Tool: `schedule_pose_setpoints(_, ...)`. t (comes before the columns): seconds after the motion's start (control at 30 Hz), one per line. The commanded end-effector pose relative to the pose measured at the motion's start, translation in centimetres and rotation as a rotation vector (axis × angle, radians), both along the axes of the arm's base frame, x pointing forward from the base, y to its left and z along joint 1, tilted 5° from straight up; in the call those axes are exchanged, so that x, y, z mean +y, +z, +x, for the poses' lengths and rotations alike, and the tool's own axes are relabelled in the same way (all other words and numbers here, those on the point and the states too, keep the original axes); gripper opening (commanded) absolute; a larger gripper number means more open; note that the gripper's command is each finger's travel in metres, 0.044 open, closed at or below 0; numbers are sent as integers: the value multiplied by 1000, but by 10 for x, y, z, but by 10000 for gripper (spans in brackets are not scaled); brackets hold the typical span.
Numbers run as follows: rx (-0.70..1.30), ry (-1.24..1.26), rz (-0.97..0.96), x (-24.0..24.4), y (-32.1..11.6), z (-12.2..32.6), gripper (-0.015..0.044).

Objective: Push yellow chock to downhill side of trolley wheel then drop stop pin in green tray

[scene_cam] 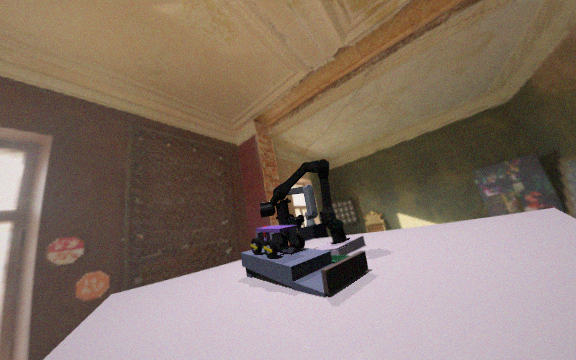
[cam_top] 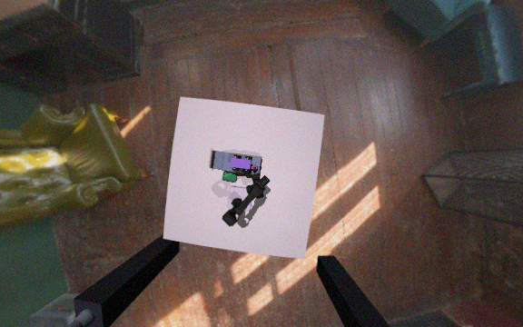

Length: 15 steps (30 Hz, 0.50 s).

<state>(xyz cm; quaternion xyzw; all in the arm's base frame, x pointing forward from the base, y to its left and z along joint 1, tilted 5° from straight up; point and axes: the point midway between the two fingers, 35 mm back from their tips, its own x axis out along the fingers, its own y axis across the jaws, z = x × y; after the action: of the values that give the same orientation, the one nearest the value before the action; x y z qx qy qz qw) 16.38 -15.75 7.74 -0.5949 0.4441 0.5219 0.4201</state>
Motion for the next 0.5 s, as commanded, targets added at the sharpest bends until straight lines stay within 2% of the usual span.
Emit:
schedule_pose_setpoints(0.0, 7, 3, 3, 0, -5, -1, 190)
schedule_pose_setpoints(0.47, 7, 3, 3, -2, -21, 1, 190)
